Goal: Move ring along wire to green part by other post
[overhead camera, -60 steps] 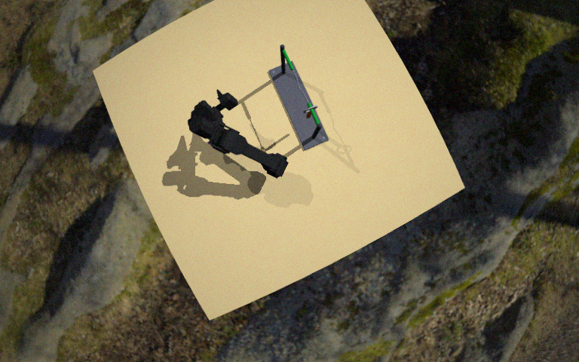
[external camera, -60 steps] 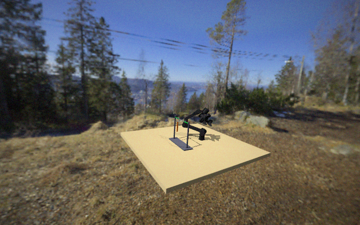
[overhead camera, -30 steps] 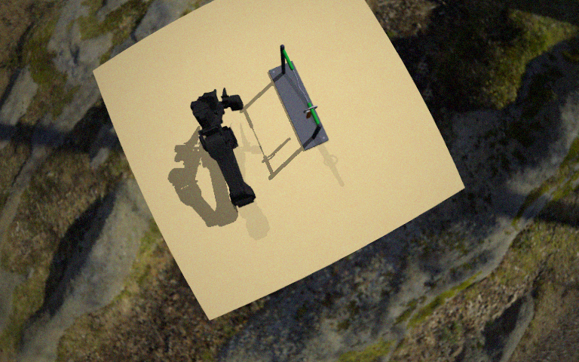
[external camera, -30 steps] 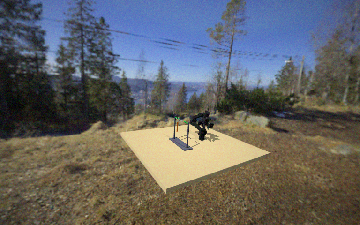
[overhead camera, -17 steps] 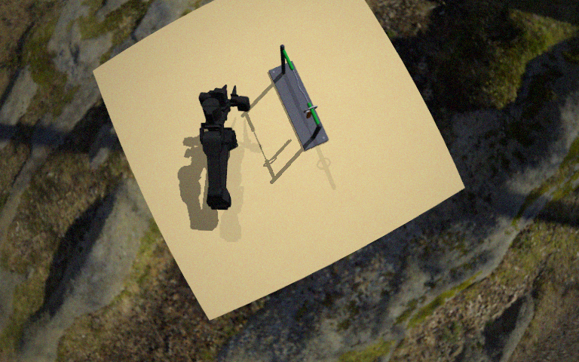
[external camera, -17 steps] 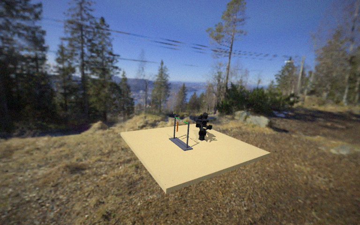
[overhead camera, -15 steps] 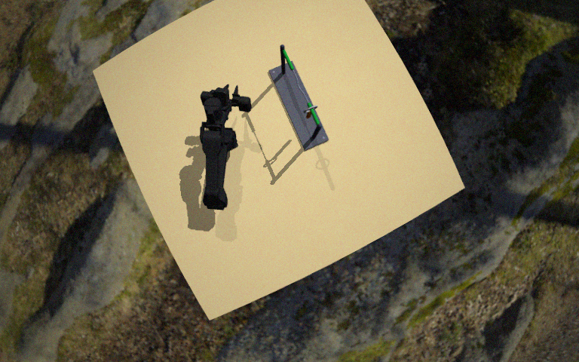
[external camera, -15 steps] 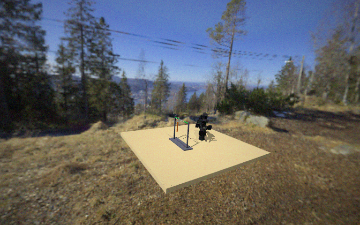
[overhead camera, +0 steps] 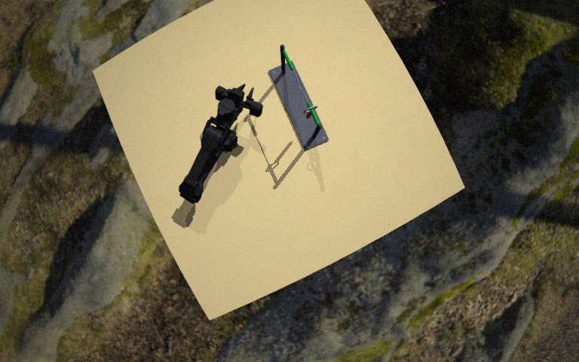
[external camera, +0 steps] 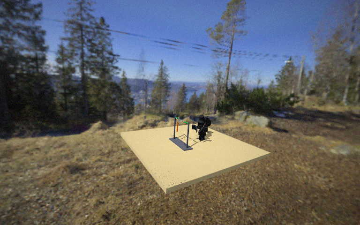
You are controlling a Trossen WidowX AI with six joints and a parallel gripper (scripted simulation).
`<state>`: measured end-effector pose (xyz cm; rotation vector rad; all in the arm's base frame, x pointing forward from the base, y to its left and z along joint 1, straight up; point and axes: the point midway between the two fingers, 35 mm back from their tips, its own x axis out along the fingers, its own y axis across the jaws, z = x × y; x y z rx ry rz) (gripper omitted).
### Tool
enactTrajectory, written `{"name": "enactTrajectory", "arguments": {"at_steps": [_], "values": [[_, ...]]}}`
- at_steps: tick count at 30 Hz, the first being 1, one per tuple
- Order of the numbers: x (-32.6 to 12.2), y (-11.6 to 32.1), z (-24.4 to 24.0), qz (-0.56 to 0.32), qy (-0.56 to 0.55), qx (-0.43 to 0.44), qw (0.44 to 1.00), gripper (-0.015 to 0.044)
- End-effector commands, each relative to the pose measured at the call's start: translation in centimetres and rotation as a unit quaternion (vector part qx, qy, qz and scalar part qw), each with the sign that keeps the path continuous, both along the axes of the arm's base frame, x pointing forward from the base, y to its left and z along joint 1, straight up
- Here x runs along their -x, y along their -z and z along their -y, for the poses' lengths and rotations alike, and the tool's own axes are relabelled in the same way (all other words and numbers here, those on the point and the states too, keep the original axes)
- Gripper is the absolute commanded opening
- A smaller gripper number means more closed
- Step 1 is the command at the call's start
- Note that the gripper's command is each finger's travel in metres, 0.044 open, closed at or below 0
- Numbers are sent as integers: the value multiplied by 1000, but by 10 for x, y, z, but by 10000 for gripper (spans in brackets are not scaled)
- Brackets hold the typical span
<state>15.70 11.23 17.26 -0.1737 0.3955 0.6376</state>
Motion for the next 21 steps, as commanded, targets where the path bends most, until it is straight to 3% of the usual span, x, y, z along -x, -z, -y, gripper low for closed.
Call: {"name": "enactTrajectory", "arguments": {"at_steps": [1,21], "values": [[-14,6,12,4,36,-10,999,160],[-54,30,86,40,196,-46,979,160]]}}
